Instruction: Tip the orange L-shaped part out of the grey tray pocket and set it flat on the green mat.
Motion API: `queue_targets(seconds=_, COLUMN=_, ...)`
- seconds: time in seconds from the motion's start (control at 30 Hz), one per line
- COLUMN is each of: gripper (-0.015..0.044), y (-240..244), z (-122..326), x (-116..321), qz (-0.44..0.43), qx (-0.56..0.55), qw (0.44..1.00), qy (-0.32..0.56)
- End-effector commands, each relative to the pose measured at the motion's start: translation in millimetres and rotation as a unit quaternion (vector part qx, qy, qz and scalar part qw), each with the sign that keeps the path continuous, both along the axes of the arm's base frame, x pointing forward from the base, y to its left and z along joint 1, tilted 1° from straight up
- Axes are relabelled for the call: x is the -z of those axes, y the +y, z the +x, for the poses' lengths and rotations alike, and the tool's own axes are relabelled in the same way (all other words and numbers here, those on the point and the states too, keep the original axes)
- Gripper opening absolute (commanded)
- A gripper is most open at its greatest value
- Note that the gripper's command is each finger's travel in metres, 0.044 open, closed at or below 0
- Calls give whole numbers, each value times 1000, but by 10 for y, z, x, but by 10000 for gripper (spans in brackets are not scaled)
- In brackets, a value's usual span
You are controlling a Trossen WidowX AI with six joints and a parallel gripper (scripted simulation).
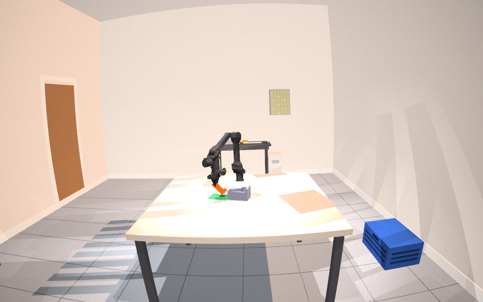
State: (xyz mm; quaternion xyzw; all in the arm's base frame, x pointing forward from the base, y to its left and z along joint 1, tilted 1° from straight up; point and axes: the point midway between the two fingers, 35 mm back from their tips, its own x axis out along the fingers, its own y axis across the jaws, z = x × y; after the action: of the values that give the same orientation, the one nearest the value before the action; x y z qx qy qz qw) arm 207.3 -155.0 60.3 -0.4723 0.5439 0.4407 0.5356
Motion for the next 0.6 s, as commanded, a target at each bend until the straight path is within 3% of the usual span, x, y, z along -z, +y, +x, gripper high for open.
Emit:
queue_targets(seconds=0.0, gripper=0, y=9, z=-19, x=104, qz=4, qx=-2, qw=1000, qy=6)
queue_targets(seconds=0.57, gripper=0, y=7, z=-21, x=208, qz=4, qx=-2, qw=1000, qy=6)
